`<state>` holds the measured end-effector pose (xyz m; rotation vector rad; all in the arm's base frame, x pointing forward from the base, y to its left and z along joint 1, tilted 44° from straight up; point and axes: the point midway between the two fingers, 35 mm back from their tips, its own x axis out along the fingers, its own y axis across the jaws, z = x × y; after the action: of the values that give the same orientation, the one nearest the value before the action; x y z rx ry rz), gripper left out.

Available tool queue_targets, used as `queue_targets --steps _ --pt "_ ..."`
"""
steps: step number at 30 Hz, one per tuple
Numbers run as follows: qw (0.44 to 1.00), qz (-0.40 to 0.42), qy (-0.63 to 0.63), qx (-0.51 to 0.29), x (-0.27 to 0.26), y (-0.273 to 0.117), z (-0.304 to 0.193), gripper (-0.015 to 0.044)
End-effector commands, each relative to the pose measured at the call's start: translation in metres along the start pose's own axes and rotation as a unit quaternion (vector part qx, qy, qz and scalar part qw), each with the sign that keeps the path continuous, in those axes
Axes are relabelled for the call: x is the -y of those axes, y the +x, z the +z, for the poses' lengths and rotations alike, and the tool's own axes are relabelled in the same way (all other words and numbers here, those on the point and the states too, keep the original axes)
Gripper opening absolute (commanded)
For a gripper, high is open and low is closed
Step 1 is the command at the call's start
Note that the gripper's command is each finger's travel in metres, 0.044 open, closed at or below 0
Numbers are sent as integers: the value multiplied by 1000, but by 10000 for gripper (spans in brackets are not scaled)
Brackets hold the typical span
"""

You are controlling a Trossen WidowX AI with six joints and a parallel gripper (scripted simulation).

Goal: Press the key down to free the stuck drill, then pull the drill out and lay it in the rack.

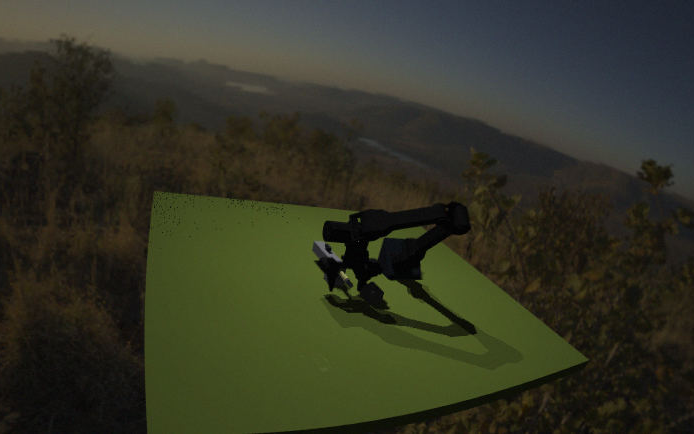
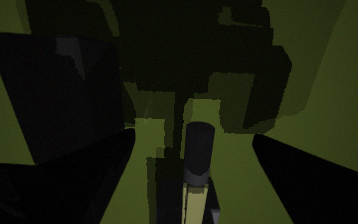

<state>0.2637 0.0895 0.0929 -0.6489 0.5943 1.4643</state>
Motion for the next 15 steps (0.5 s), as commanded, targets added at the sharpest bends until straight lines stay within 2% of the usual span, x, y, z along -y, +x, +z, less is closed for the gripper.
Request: queue_targets --steps 1,3,15 --pt "1000 1 0 0 -1 1 -3 440" --pt "1000 1 0 0 -1 1 -3 440" --pt "1000 0 0 1 0 0 -1 125"
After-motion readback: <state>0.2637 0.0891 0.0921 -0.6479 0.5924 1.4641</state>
